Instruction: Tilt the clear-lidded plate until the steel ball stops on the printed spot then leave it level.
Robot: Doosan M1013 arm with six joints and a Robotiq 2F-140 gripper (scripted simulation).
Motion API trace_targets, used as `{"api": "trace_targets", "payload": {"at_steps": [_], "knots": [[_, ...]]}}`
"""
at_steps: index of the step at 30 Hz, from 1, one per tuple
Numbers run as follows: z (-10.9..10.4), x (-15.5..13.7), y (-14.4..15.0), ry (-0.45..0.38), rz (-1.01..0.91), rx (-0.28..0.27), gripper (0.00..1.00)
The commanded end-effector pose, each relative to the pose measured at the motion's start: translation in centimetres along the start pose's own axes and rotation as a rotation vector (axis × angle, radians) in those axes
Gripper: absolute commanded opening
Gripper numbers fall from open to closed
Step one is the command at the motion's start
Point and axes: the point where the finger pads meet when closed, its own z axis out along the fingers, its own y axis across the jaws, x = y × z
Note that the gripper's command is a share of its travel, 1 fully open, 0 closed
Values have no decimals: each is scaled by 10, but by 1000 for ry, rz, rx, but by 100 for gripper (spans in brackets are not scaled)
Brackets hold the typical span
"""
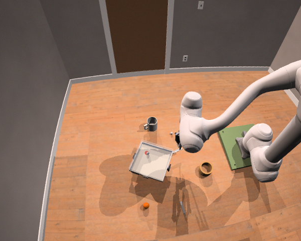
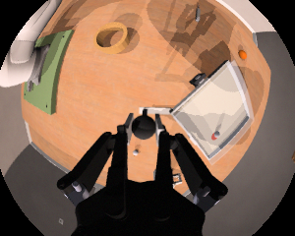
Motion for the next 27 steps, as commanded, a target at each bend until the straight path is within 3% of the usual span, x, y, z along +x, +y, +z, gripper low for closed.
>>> {"api": "trace_targets", "payload": {"at_steps": [1,27], "knots": [[-2,0,0,-1,-3,3,0],[-5,-7,2,-1,-3,3,0]]}}
